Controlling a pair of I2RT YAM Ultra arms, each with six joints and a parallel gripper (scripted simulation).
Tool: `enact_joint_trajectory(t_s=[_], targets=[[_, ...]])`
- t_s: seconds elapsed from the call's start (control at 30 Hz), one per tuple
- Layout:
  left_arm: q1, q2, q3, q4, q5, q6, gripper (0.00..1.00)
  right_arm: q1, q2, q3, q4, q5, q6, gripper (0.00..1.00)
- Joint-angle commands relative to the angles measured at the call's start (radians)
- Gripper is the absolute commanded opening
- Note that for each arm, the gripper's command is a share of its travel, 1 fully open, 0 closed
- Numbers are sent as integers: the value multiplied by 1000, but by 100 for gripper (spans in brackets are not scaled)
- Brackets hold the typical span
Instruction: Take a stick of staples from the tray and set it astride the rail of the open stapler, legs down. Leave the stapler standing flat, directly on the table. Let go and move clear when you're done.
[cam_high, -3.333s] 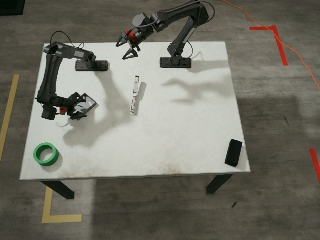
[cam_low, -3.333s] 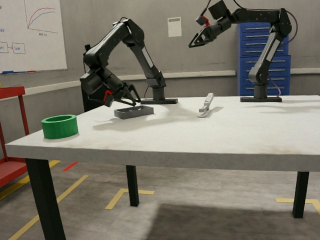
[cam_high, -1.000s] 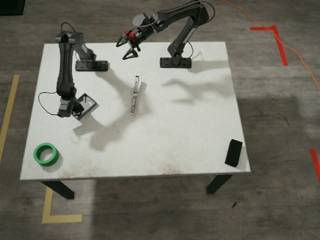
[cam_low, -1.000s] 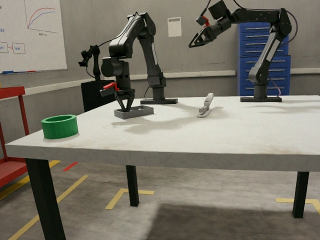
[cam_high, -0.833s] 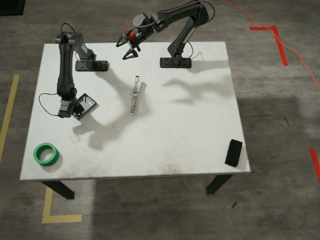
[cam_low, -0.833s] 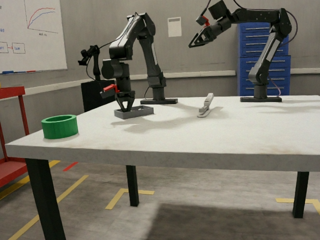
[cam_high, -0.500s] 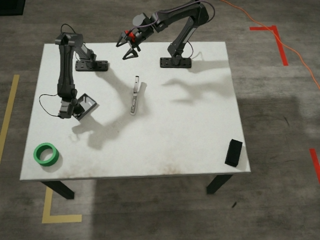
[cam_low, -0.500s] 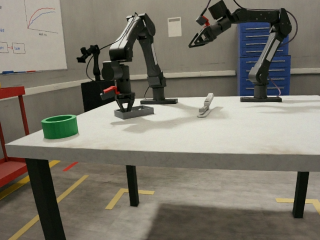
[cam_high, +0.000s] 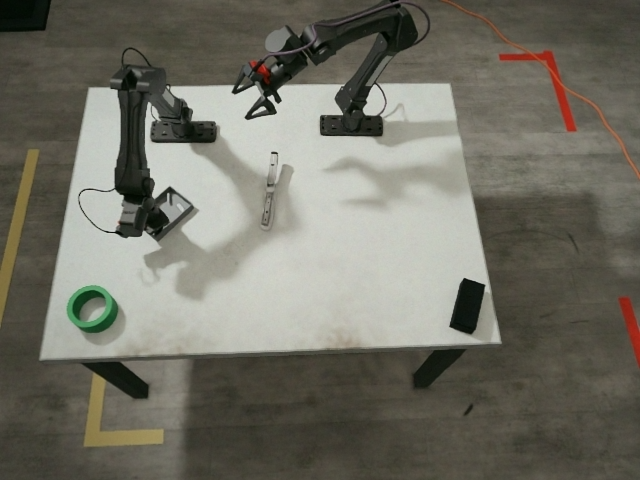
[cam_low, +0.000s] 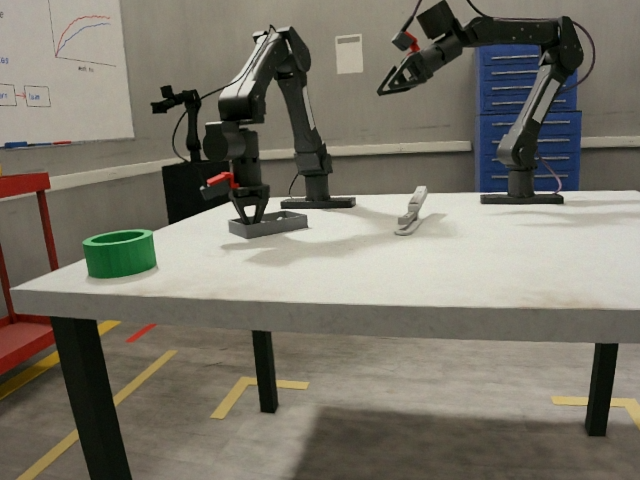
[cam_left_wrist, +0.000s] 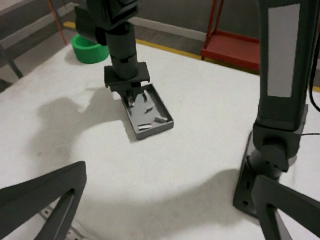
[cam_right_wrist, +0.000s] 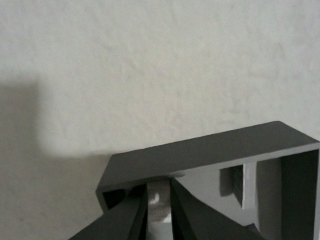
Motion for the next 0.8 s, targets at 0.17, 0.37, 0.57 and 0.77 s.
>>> enact_joint_trajectory(t_s=[0.17, 0.37, 0.57, 0.77], targets=[[-3, -19, 2, -5, -7, -1, 100, 7, -23, -21, 17, 7, 10, 0], [-3, -19, 2, -5, -7, -1, 100, 7, -45, 28, -55, 7, 8, 6], [-3, -19, 2, -5, -7, -1, 100, 8, -87, 91, -156, 6, 8, 6], [-3, -27, -8, -22, -15, 0, 100, 11, -87, 131, -205, 16, 33, 6]])
